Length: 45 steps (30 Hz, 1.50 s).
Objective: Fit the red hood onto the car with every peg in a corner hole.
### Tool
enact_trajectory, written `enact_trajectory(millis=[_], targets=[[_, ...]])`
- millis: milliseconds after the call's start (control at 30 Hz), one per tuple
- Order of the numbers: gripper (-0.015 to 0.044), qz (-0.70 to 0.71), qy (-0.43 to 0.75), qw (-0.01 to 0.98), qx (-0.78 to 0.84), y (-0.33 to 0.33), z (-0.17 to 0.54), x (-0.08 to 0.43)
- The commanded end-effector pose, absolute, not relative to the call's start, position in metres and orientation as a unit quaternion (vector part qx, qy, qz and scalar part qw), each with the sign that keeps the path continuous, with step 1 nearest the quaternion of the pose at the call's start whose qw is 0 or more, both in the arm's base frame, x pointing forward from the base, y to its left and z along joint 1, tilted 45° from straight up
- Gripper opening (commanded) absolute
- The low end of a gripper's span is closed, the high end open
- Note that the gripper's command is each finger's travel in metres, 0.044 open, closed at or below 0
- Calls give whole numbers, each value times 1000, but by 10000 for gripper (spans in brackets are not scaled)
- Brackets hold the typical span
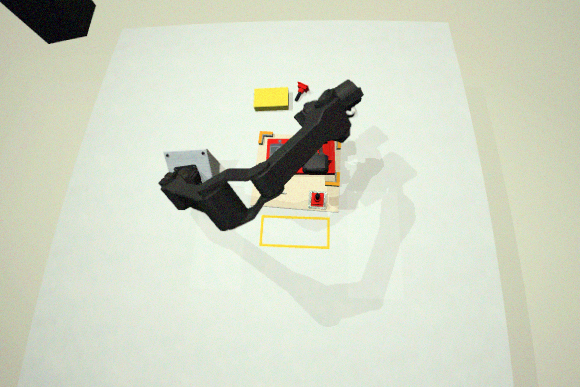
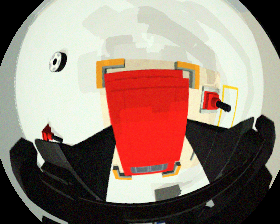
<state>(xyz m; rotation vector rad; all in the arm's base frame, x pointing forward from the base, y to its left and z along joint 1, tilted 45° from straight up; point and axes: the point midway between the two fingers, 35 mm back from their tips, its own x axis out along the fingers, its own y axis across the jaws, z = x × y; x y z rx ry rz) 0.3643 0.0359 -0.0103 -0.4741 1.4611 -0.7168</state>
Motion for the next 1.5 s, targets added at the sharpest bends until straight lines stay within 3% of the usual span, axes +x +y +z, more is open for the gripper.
enact_trajectory(millis=[0, 1467], targets=[[0, -316, 646, 661, -212, 34, -12, 364], [0, -316, 646, 661, -212, 28, -17, 364]])
